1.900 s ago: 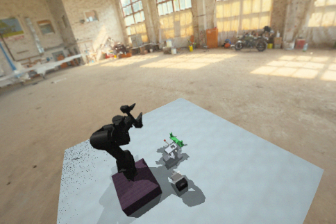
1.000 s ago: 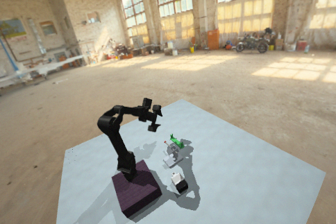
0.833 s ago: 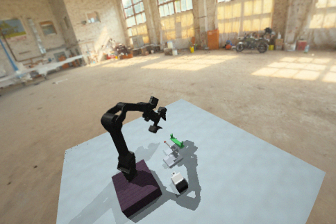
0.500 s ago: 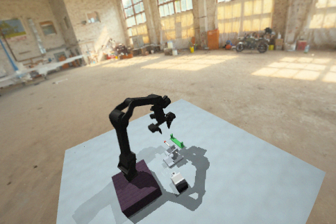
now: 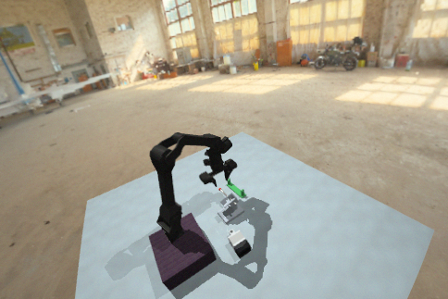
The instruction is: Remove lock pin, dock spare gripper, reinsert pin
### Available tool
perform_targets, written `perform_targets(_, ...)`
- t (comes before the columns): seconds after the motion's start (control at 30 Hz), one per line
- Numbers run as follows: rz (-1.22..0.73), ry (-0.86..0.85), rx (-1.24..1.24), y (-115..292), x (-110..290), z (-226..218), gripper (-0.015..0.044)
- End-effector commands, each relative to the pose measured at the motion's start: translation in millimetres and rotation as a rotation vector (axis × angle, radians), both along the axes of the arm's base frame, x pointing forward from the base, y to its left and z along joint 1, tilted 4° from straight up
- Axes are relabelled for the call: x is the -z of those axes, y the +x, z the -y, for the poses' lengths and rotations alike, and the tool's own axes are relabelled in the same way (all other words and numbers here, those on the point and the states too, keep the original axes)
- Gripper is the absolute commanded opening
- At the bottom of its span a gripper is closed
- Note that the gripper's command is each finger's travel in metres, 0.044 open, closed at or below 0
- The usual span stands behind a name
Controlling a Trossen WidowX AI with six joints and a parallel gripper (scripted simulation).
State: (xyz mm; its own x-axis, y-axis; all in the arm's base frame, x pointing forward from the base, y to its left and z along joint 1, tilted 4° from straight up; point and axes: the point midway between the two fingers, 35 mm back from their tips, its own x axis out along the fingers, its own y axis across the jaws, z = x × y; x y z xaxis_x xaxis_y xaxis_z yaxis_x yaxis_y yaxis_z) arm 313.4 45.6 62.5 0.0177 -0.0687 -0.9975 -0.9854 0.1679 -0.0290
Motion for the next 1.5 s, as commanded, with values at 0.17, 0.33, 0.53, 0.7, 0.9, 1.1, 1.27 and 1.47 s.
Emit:
perform_targets(0.17, -0.011, 0.004, -0.001, -5, 24, 3, 0.0300)
perform_targets(0.33, -0.011, 0.004, -0.001, -5, 32, 3, 0.0300)
perform_targets(0.53, -0.011, 0.004, -0.001, -4, 42, 4, 0.0300)
perform_targets(0.7, -0.011, 0.004, -0.001, -4, 50, 5, 0.0300)
perform_targets(0.9, -0.011, 0.004, -0.001, -5, 60, 6, 0.0300)
perform_targets(1.1, -0.011, 0.004, -0.001, -5, 70, 8, 0.0300)
perform_targets(1.27, -0.012, 0.004, -0.001, -6, 77, 9, 0.0300)
perform_targets(1.47, -0.012, 0.004, -0.001, -6, 78, 9, 0.0274)
